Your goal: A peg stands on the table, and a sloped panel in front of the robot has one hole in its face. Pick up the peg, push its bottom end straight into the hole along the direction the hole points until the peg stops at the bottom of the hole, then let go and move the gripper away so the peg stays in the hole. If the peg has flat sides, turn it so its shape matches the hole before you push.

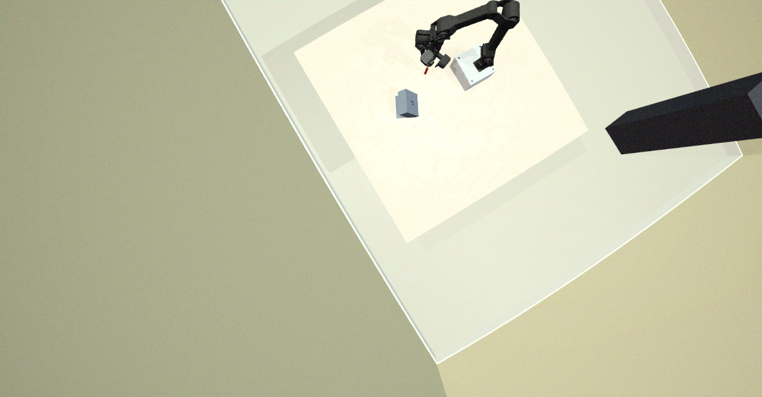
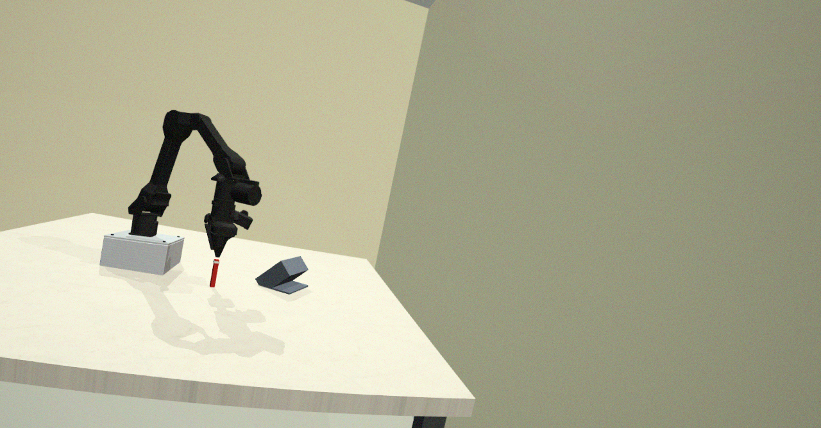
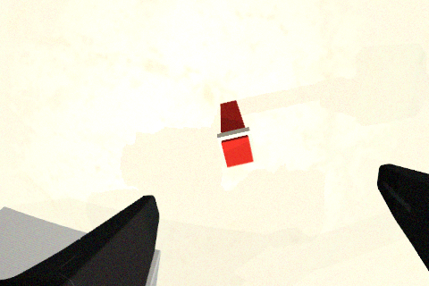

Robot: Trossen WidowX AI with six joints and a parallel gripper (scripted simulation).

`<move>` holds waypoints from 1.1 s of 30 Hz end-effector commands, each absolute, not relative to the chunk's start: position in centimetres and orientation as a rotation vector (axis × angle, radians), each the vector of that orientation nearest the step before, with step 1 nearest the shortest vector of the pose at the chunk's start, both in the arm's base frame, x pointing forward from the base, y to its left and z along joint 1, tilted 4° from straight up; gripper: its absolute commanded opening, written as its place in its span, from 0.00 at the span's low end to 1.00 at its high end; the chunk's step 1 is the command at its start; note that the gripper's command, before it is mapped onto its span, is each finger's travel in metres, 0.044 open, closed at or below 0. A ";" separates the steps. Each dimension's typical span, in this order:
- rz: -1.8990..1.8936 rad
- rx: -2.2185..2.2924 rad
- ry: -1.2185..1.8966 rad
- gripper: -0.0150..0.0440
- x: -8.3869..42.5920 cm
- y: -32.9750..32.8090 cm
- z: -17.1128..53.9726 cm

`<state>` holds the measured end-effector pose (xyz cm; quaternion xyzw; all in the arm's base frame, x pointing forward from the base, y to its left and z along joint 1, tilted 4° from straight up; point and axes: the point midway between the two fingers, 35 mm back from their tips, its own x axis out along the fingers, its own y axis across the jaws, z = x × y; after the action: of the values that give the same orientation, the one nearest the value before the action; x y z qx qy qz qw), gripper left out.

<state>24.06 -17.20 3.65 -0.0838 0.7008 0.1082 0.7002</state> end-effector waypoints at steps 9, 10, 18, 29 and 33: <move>0.330 -0.249 1.557 1.00 24.8 -16.0 3.4; 0.330 -0.249 1.557 1.00 24.8 -16.0 3.2; 0.330 -0.249 1.557 1.00 24.9 -16.0 1.9; 0.330 -0.249 1.557 1.00 24.9 -15.9 0.1; 0.331 -0.248 1.557 1.00 24.8 -15.9 -0.6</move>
<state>24.98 -16.11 0.00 -0.1131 0.6965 0.1435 0.6939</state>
